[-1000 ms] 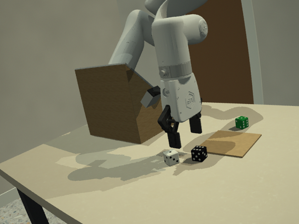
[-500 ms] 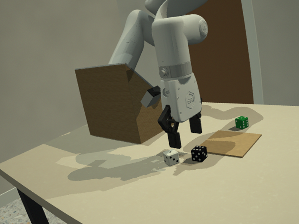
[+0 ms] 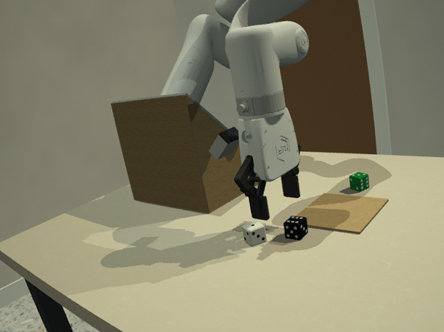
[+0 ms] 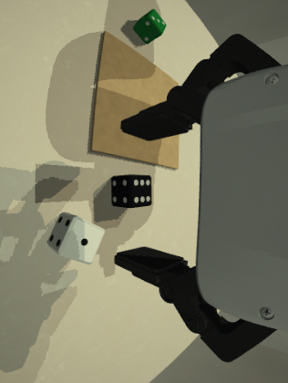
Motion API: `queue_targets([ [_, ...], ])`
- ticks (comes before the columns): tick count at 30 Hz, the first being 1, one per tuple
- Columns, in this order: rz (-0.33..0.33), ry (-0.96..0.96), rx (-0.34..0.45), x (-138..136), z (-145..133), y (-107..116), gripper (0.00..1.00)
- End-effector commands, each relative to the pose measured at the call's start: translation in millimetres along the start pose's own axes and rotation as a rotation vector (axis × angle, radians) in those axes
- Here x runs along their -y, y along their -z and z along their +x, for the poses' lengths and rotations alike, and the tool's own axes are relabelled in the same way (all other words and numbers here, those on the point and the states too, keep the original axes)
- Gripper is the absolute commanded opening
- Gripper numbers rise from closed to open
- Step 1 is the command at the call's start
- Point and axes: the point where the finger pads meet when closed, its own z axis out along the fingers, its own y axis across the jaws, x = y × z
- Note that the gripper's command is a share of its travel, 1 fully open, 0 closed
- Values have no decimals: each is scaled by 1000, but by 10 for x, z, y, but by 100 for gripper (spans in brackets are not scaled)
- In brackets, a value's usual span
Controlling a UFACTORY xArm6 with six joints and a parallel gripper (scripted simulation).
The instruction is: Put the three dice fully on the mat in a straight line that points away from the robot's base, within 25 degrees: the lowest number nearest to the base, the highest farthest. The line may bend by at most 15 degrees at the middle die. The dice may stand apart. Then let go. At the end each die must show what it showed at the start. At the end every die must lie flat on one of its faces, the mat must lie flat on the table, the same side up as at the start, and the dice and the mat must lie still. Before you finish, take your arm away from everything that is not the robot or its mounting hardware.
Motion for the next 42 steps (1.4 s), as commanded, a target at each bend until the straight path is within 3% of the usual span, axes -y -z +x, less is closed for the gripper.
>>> queue_targets([
  [1, 2, 1, 3, -33, -15, 11, 100],
  [6, 2, 1, 3, -202, -28, 11, 100],
  [12, 2, 1, 3, -595, -58, 10, 100],
  [14, 2, 1, 3, -595, -58, 10, 100],
  [29, 2, 1, 3, -1876, -156, 9, 100],
  [42, 2, 1, 3, -2215, -181, 8, 100],
])
